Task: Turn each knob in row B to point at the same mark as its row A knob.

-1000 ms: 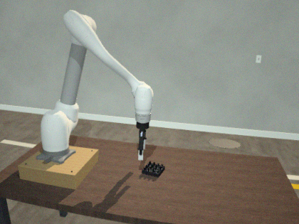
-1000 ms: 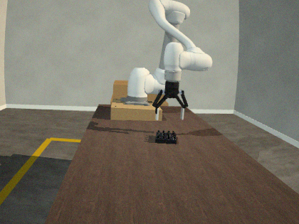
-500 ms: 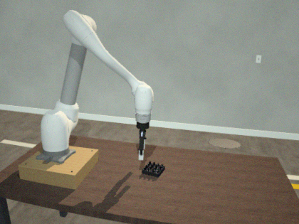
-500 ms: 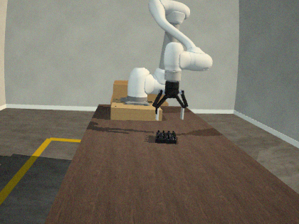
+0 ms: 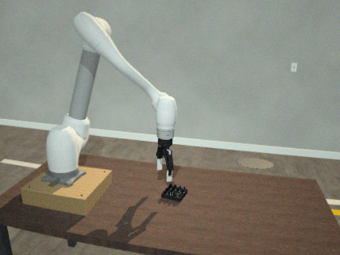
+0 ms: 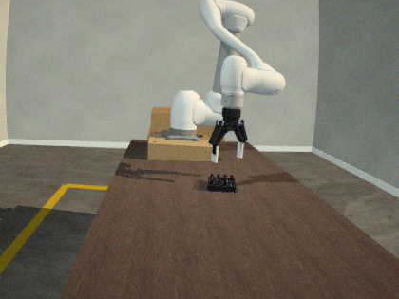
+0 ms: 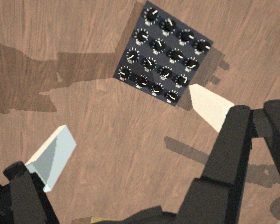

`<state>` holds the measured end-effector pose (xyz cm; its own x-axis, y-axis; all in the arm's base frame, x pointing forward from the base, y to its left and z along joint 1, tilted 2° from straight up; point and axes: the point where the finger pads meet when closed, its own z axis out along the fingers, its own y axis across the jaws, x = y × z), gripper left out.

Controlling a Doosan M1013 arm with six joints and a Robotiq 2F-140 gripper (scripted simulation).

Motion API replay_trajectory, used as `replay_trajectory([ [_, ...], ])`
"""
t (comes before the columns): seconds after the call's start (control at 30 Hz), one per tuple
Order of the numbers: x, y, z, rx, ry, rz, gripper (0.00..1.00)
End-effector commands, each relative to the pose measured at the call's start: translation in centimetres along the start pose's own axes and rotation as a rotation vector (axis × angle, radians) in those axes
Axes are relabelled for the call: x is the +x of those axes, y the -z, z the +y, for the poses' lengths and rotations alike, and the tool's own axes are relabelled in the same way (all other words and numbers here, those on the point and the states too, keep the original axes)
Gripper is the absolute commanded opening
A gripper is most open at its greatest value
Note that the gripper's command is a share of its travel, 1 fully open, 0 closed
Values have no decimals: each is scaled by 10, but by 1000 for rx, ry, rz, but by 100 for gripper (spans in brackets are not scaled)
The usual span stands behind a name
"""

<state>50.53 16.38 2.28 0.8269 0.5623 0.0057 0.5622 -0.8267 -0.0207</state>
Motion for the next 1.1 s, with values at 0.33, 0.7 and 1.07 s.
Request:
replay_trajectory([
  [0.33, 15, 3, 8, 11, 520, 7, 100],
  [0.7, 26, 6, 14, 10, 896, 9, 100],
  [1.07, 38, 8, 21, 8, 1279, 11, 100],
])
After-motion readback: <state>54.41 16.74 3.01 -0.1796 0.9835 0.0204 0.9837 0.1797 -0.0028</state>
